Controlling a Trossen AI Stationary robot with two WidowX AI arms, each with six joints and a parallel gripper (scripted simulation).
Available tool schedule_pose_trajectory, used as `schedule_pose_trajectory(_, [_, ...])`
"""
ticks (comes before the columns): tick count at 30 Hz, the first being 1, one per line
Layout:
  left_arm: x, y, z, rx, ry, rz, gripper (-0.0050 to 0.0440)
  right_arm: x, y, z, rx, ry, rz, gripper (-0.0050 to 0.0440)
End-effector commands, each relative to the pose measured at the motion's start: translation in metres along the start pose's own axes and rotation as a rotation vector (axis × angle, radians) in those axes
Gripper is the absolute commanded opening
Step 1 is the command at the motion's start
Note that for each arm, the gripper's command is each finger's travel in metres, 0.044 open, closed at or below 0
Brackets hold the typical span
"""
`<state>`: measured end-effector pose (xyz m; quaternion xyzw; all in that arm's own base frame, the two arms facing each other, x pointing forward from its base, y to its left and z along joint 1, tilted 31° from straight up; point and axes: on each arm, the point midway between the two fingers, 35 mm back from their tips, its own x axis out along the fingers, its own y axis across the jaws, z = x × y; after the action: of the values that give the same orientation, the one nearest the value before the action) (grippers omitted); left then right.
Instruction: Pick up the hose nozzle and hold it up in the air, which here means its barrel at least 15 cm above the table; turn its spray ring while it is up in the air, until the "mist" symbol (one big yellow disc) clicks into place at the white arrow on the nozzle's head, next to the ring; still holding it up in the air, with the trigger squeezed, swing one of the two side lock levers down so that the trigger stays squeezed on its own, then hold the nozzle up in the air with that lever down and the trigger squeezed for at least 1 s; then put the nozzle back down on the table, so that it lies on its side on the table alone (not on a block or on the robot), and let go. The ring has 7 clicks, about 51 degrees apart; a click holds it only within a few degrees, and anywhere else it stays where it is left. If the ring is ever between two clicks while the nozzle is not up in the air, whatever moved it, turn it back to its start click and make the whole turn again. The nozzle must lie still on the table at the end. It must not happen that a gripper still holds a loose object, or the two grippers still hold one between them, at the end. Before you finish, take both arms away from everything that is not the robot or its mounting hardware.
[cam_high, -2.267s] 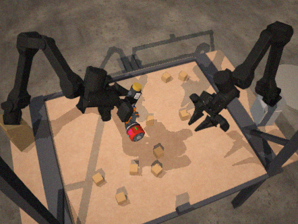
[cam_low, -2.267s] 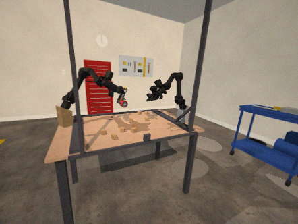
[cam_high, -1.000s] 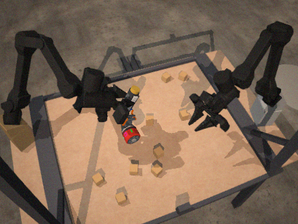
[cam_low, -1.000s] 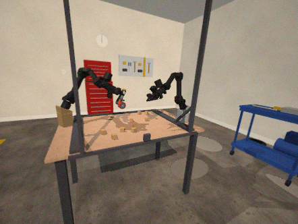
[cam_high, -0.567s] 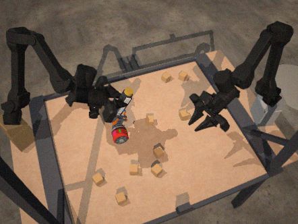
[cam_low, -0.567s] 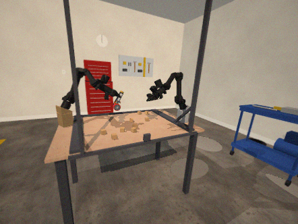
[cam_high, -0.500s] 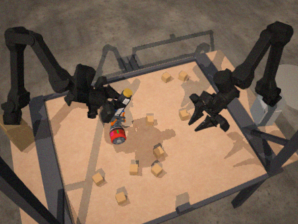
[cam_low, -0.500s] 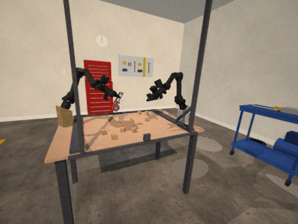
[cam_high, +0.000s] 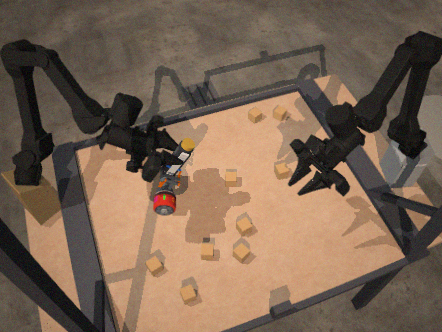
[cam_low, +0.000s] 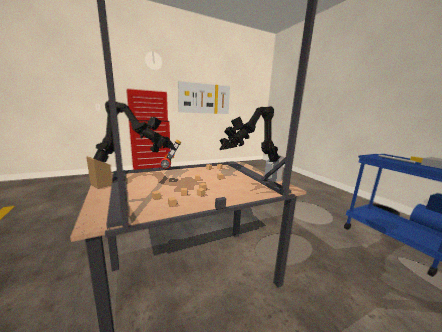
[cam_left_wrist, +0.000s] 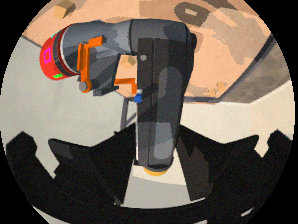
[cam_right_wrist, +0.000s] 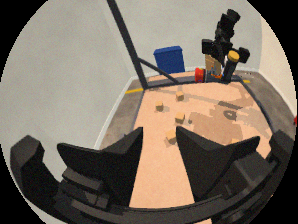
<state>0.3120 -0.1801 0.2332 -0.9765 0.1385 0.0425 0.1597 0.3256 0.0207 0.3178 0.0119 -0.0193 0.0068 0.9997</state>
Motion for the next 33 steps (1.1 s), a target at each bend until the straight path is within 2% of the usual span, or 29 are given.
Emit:
schedule_pose_trajectory(1, [-0.005, -0.005, -0.018, -0.016, 0.054, 0.012, 0.0165, -0.002, 0.001, 0.008, 0.000, -0.022, 0.005, 0.0172])
schedule_pose_trajectory(9, [-0.005, -0.006, -0.017, -0.016, 0.052, 0.012, 0.0165, -0.002, 0.001, 0.008, 0.000, -0.022, 0.005, 0.0172])
schedule_pose_trajectory(10, [-0.008, -0.008, -0.006, 0.007, 0.047, 0.063, 0.0165, -0.002, 0.001, 0.008, 0.000, -0.022, 0.005, 0.0172])
schedule_pose_trajectory(13, [-0.010, -0.013, 0.005, 0.029, 0.044, 0.109, 0.0165, -0.002, 0.001, 0.008, 0.000, -0.022, 0.005, 0.0172])
schedule_pose_trajectory(22, [-0.016, -0.023, 0.029, 0.098, 0.040, 0.247, 0.0165, -0.002, 0.001, 0.008, 0.000, -0.022, 0.005, 0.0172])
schedule_pose_trajectory(25, [-0.015, -0.022, 0.025, 0.089, 0.041, 0.225, 0.0165, -0.002, 0.001, 0.008, 0.000, -0.022, 0.005, 0.0172])
schedule_pose_trajectory(26, [-0.018, -0.024, 0.035, 0.114, 0.039, 0.278, 0.0165, -0.002, 0.001, 0.008, 0.000, -0.023, 0.005, 0.0172])
schedule_pose_trajectory(33, [-0.021, -0.032, 0.058, 0.169, 0.030, 0.384, 0.0165, -0.002, 0.001, 0.008, 0.000, -0.023, 0.005, 0.0172])
